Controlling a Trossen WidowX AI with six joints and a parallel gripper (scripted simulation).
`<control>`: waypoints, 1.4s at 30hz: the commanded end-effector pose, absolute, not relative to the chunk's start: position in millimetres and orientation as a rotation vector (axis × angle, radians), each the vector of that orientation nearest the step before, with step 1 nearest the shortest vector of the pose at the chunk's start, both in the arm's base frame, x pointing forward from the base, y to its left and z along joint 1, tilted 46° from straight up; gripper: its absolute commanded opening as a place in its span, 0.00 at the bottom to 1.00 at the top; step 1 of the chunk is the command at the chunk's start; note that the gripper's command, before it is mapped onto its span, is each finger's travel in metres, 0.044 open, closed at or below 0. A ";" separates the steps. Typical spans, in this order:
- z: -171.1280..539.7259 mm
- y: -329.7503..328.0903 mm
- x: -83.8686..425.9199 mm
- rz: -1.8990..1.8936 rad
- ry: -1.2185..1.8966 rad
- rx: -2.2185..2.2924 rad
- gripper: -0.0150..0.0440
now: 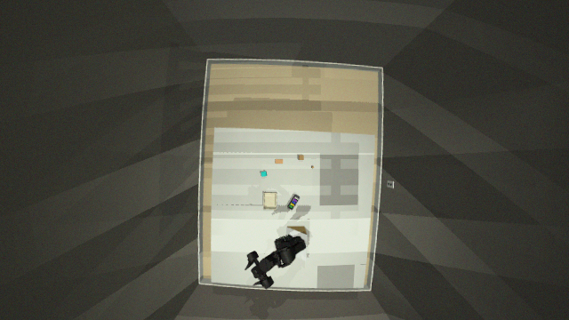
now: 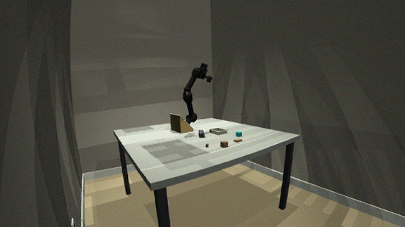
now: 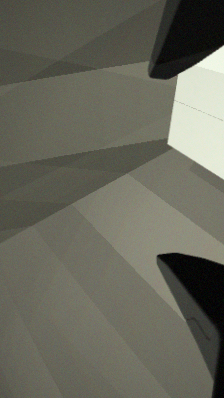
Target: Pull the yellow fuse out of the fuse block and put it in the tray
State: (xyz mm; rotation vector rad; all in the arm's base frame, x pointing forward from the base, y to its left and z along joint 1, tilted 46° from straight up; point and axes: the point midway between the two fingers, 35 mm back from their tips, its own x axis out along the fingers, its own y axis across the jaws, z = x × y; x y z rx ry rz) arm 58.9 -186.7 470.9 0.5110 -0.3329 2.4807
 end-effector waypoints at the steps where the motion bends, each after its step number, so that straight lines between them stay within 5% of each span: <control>1: 471.2 -185.8 57.6 2.478 -0.332 0.506 0.89; 13: 502.6 -92.2 -23.3 2.217 -0.265 0.167 0.38; 27: 483.9 96.5 -41.5 1.815 -0.130 -0.400 0.38; 42: 361.4 230.3 124.9 1.506 0.296 -0.821 0.38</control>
